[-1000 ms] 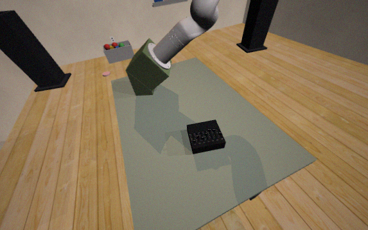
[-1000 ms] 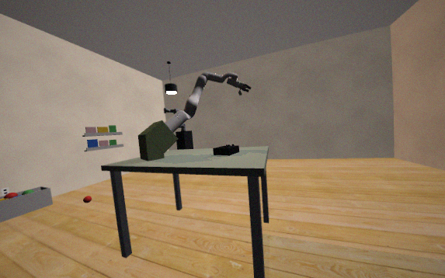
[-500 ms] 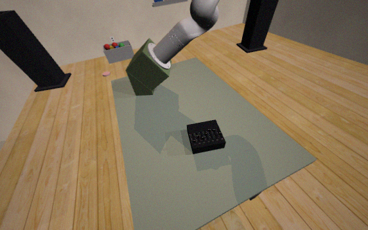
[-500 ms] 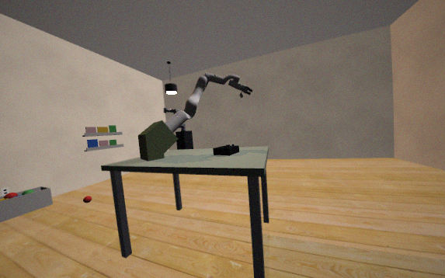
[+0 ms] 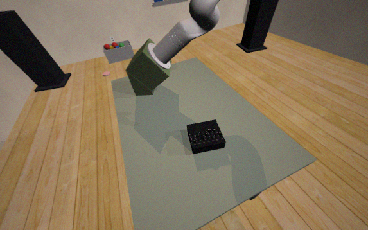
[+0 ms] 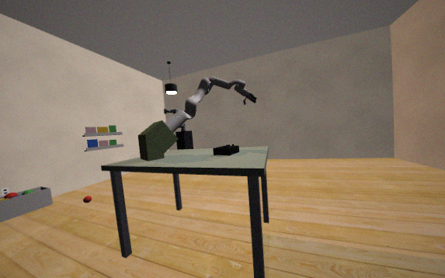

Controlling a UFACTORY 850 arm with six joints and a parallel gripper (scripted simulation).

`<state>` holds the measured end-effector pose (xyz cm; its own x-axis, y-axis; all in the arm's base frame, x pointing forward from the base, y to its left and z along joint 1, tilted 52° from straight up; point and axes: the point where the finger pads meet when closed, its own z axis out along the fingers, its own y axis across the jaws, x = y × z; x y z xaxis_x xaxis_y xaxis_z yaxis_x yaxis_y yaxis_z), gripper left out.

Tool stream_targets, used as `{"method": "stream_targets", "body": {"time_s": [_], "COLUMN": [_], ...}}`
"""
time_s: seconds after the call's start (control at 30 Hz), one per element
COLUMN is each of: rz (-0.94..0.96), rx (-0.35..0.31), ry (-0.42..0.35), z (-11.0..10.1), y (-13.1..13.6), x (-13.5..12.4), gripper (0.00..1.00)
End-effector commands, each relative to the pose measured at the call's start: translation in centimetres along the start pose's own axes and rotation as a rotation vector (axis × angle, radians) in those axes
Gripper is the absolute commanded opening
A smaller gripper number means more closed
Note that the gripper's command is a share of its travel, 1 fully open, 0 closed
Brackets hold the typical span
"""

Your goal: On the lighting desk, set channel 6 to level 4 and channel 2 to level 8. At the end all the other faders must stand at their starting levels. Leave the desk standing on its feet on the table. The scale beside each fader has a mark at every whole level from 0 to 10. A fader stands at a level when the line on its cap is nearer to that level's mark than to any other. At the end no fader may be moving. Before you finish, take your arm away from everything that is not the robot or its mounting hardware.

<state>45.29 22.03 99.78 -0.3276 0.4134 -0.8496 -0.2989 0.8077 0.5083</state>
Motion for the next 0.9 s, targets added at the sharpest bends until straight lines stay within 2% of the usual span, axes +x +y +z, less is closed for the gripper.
{"method": "stream_targets", "body": {"time_s": [0.0, 0.07, 0.1, 0.17, 0.27, 0.3, 0.4, 0.43, 0.5, 0.57, 0.6, 0.67, 0.73, 0.77, 0.83, 0.87], "rz": [0.044, 0.044, 0.091, 0.091, 0.091, 0.148, 0.148, 0.215, 0.215, 0.215, 0.294, 0.294, 0.294, 0.383, 0.383, 0.383], "rx": [0.07, 0.07, 0.131, 0.131, 0.131, 0.194, 0.194, 0.257, 0.257, 0.257, 0.317, 0.317, 0.317, 0.374, 0.374, 0.374], "ry": [0.104, 0.104, 0.184, 0.184, 0.184, 0.266, 0.266, 0.35, 0.35, 0.35, 0.431, 0.431, 0.431, 0.509, 0.509, 0.509], "z": [4.6, 5.0, 6.7, 8.2, 8.3, 10.7, 11.2, 12.3, 13.5, 13.7, 14.5, 15.4, 15.6, 16.0, 16.0, 16.9], "y": [-4.3, -4.6, -7.0, -8.5, -8.5, -12.3, -12.9, -15.6, -17.3, -17.7, -20.5, -22.2, -22.6, -25.4, -25.4, -27.5], "x": [3.6, 3.8, 5.9, 7.0, 7.0, 10.0, 10.5, 12.7, 14.0, 14.2, 16.6, 17.8, 18.1, 20.5, 20.5, 22.0], "gripper": [1.0, 1.0, 1.0, 1.0, 1.0, 1.0, 1.0, 1.0, 1.0, 1.0, 1.0, 1.0, 1.0, 1.0, 1.0, 1.0]}}
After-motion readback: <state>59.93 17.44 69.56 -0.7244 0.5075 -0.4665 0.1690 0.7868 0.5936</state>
